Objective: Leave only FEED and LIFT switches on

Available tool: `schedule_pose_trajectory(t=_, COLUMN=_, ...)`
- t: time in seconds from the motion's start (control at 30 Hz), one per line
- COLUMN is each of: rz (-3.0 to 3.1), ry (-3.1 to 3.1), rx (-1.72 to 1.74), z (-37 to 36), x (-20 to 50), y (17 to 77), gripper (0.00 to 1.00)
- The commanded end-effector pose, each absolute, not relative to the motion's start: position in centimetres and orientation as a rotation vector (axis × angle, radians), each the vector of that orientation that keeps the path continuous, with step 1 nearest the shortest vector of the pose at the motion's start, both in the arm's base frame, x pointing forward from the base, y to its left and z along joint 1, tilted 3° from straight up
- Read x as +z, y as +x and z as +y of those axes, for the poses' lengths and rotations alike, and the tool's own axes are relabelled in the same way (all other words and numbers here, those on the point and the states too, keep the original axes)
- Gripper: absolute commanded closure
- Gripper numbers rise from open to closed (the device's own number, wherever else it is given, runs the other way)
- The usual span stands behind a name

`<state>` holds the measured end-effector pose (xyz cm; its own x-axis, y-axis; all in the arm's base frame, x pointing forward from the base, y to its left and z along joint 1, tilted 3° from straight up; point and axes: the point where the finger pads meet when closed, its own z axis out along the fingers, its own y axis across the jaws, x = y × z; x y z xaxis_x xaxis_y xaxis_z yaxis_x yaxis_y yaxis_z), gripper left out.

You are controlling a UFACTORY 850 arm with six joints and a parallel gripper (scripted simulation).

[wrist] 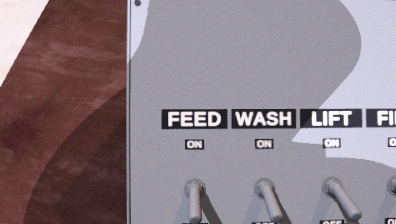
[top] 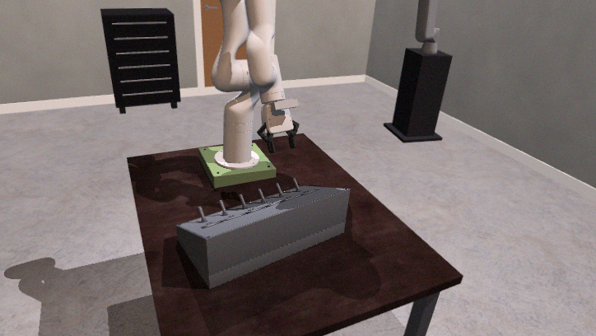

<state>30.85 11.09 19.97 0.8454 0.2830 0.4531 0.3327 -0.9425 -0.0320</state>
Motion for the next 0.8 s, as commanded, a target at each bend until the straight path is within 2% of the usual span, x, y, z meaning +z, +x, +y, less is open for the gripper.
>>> schedule_pose_trajectory(t=0.0, rz=-0.492, ry=-2.902, rx=-0.666, z=11.07, x=20.08, y=30.94, gripper=0.0)
schedule_pose_trajectory(t=0.77, rz=-0.492, ry=-2.902, rx=-0.665, z=11.28, x=19.12, y=31.37, gripper=0.0)
